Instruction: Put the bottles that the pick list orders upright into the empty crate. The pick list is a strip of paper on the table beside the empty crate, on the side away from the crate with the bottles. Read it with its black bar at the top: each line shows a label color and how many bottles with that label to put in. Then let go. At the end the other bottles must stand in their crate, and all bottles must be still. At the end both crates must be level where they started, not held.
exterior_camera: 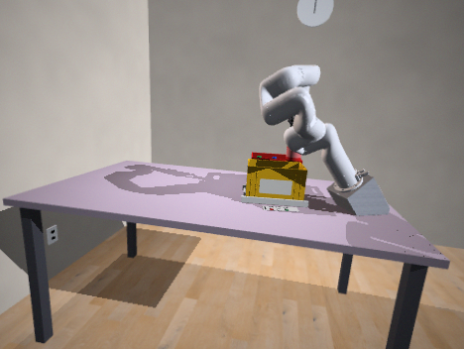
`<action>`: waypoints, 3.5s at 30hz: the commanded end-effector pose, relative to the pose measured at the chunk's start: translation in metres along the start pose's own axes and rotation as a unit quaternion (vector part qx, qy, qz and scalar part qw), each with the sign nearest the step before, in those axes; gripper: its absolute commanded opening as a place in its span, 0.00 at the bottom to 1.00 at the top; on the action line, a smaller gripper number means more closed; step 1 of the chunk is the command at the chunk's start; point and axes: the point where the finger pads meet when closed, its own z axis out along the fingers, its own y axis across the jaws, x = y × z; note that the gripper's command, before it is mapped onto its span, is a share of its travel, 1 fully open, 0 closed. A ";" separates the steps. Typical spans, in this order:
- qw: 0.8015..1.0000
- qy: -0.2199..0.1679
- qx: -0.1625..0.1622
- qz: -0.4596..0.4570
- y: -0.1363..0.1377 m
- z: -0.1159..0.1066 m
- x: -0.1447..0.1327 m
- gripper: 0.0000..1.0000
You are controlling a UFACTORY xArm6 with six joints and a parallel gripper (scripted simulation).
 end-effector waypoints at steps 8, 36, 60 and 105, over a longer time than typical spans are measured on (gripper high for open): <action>1.000 0.001 -0.001 0.000 0.000 -0.001 0.001 0.00; 1.000 0.001 -0.001 0.000 0.000 0.016 0.002 0.00; 1.000 0.001 -0.001 0.000 0.000 0.038 0.002 0.00; 1.000 0.001 -0.001 -0.001 0.000 0.077 0.002 0.00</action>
